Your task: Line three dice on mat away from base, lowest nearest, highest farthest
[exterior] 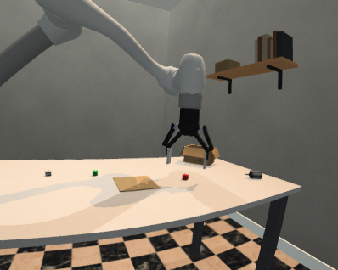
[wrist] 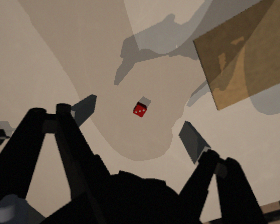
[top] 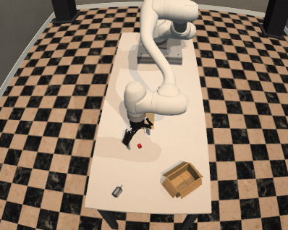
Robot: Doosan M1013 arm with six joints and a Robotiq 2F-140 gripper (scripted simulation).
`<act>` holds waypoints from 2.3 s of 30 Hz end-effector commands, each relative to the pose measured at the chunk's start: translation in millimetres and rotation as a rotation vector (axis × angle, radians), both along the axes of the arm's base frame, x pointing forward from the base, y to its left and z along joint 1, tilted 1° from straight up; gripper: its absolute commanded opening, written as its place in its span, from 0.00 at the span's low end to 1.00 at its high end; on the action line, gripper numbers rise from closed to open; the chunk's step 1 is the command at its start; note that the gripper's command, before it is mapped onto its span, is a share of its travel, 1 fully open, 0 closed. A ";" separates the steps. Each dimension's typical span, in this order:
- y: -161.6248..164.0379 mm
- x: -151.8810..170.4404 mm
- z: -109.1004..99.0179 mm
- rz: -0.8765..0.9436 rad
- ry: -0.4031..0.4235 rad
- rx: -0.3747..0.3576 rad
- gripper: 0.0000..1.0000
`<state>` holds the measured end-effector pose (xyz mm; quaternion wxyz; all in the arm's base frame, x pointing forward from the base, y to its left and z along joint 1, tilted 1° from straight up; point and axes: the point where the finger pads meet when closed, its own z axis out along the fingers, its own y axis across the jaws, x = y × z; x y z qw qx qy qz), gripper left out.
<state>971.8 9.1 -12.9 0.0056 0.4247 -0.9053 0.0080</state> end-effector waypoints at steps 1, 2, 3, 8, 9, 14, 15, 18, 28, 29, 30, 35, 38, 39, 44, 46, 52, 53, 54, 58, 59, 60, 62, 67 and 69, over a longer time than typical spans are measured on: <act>0.1 0.6 -2.4 0.000 -0.002 0.000 1.00; 0.1 0.6 -2.8 0.000 -0.002 0.000 1.00; 0.1 0.6 -2.8 0.000 -0.002 0.000 1.00; 0.1 0.6 -2.8 0.000 -0.002 0.000 1.00; 0.1 0.6 -2.8 0.000 -0.002 0.000 1.00; 0.1 0.6 -2.8 0.000 -0.002 0.000 1.00; 0.1 0.6 -2.8 0.000 -0.002 0.000 1.00; 0.1 0.6 -2.8 0.000 -0.002 0.000 1.00; 0.1 0.6 -2.8 0.000 -0.002 0.000 1.00; 0.1 0.6 -2.8 0.000 -0.002 0.000 1.00; 0.1 0.6 -2.8 0.000 -0.002 0.000 1.00; 0.1 0.6 -2.8 0.000 -0.002 0.000 1.00; 0.1 0.6 -2.8 0.000 -0.002 0.000 1.00; 0.1 0.6 -2.8 0.000 -0.002 0.000 1.00; 0.2 0.2 -2.8 0.000 -0.002 0.000 1.00; 0.5 -0.7 -2.8 0.000 -0.002 0.000 1.00; 1.6 -4.9 -2.8 0.000 -0.002 0.000 1.00; 2.1 -6.6 -2.8 0.000 -0.002 0.000 1.00; 2.6 -8.6 -2.9 0.000 -0.002 0.000 1.00; 5.5 -19.5 -2.9 0.000 -0.002 0.000 1.00; 6.5 -23.0 -2.9 0.000 -0.002 0.000 1.00; 7.5 -26.9 -2.9 0.000 -0.002 0.000 1.00; 9.8 -35.6 -3.0 0.000 -0.002 0.000 1.00; 14.0 -51.2 -3.0 0.000 -0.002 0.000 1.00; 17.3 -63.2 -3.0 0.000 -0.002 0.000 1.00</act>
